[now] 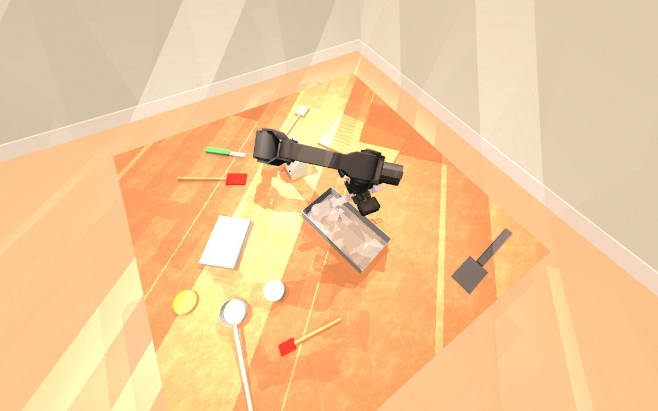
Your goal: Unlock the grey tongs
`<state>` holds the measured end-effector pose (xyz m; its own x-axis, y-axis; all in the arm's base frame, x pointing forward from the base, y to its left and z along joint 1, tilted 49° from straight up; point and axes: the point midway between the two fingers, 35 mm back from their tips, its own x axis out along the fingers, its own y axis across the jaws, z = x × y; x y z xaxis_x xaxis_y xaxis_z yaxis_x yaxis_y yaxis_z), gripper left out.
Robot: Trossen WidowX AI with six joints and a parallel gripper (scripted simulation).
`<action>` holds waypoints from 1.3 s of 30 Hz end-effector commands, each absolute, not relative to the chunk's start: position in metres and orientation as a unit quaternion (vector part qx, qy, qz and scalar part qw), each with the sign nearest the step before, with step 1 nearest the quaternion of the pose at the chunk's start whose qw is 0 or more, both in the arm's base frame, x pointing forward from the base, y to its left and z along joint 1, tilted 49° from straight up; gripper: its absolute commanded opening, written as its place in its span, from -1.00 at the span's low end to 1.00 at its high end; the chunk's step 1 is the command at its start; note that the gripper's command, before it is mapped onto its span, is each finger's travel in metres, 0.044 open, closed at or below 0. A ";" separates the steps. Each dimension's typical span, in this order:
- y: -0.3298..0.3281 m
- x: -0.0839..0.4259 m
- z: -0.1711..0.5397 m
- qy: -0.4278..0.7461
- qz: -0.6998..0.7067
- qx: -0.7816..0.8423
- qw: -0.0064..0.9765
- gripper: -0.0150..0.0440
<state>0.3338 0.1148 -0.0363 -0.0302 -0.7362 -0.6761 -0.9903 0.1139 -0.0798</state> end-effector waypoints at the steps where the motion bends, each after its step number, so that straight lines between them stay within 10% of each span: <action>1: 0.144 0.326 -0.049 0.692 0.184 -0.614 0.331 -1.00; 39: 0.265 0.237 -0.122 0.715 -0.035 -0.484 0.503 -1.00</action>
